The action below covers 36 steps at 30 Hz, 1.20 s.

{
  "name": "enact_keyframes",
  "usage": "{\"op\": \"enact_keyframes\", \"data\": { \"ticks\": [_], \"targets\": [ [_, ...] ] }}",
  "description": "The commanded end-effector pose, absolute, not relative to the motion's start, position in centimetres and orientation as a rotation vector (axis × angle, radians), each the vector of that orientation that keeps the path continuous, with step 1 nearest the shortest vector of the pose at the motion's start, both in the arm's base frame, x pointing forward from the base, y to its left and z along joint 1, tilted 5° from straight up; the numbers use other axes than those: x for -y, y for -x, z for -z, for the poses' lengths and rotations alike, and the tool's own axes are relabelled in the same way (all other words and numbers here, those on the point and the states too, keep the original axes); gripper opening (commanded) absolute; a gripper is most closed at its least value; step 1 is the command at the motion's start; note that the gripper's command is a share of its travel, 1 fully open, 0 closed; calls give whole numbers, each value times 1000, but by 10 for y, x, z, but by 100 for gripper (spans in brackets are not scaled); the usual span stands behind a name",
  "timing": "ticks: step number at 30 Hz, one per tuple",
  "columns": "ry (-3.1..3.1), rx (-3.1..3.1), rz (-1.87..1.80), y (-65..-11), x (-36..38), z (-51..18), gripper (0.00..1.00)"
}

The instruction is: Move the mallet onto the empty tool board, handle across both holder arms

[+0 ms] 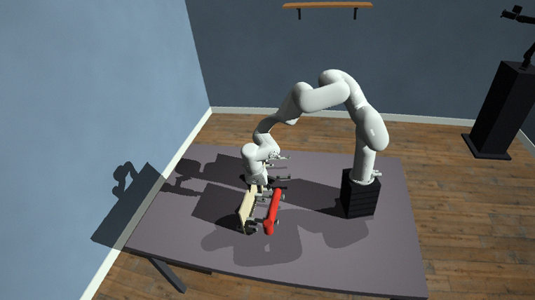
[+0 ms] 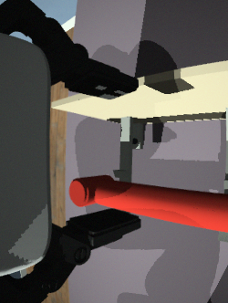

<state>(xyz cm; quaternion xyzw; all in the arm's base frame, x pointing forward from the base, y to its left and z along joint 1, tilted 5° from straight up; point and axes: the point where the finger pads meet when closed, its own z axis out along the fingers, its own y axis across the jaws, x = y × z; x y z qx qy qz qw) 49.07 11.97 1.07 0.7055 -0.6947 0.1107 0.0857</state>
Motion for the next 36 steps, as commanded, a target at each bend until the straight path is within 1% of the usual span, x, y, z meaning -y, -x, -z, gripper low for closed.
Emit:
{"op": "enact_keyframes", "data": {
  "ticks": [1,9,22,27,34,36],
  "targets": [
    [-2145,2136,-246,-465,-144,3,100],
    [-2161,2217,-120,-429,-173,22,100],
    [-2161,2218,-119,-429,-173,25,100],
    [-2161,2218,-119,-430,-169,68,100],
    [-2161,2218,-120,-431,-166,108,100],
    [-2161,2218,-120,-431,-166,108,100]
  ]
}}
